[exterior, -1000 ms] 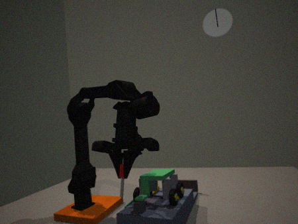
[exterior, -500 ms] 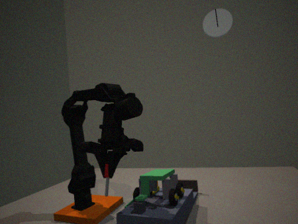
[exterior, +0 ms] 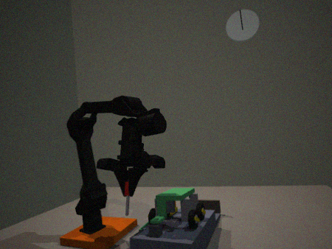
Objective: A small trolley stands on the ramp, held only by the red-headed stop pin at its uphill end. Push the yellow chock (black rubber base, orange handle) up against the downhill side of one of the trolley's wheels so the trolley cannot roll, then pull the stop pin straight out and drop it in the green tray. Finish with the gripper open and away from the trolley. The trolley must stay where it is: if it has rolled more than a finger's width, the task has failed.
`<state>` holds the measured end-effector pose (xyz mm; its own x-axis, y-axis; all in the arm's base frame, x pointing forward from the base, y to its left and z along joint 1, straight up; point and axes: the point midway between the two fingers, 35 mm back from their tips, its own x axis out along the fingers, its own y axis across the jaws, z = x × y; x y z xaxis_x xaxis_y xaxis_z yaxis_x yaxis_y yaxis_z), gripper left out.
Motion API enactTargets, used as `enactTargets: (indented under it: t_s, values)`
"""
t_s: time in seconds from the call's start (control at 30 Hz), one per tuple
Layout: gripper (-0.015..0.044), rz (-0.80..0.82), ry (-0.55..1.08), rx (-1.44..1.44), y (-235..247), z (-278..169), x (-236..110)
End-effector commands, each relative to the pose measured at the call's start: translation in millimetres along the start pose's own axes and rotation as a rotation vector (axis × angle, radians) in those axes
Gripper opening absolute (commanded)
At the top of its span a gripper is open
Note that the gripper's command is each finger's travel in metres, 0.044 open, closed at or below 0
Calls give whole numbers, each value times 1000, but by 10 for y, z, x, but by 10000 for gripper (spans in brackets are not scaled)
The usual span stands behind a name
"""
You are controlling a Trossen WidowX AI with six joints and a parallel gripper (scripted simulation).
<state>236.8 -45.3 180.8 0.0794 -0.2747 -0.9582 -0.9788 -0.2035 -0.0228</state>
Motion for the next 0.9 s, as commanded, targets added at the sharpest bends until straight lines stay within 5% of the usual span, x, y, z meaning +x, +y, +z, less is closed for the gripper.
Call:
enactTargets:
  t_s: [0.0,0.87]
  values:
    - [0,3,3,2,11,138,-17]
    - [0,3,-5,2,-9,1024,-145]
